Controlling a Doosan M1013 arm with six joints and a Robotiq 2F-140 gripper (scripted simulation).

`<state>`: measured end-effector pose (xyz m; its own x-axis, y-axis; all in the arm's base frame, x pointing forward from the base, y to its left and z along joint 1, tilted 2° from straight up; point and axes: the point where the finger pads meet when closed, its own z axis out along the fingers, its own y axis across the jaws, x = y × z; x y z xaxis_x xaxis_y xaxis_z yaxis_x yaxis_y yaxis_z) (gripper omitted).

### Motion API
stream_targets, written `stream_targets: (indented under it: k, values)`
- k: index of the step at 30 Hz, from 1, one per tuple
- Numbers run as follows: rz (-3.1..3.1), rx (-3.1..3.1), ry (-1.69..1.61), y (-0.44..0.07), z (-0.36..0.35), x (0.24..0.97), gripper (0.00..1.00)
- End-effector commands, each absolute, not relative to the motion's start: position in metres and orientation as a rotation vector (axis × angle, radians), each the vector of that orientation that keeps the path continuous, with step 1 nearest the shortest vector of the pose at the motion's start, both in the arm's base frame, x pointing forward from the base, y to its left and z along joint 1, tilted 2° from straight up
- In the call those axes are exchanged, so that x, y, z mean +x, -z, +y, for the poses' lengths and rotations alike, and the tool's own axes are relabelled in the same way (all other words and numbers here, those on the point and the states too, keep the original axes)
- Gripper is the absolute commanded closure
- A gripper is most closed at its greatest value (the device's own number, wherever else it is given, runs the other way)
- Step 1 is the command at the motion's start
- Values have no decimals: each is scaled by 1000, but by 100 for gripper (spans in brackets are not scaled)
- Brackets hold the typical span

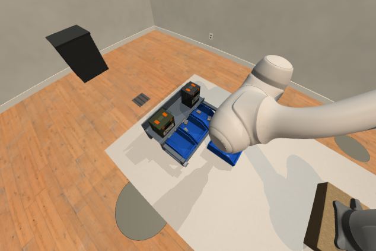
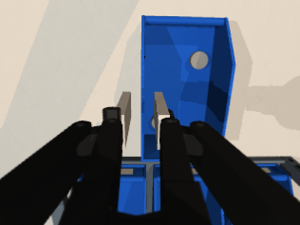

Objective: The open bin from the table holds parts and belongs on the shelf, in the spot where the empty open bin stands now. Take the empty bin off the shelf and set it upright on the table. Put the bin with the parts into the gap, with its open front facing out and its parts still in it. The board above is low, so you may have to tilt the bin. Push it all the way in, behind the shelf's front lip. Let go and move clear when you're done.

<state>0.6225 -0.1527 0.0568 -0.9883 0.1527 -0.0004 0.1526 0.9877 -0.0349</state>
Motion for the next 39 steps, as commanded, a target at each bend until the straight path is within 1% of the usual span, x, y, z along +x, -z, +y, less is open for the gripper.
stream_targets:
  k: [1, 24, 39]
  values:
    - [-3130, -240, -54, -64, -152, 623, 76]
    - [-3130, -240, -54, -97, -151, 623, 76]
    - [-3130, -240, -54, -106, -151, 623, 76]
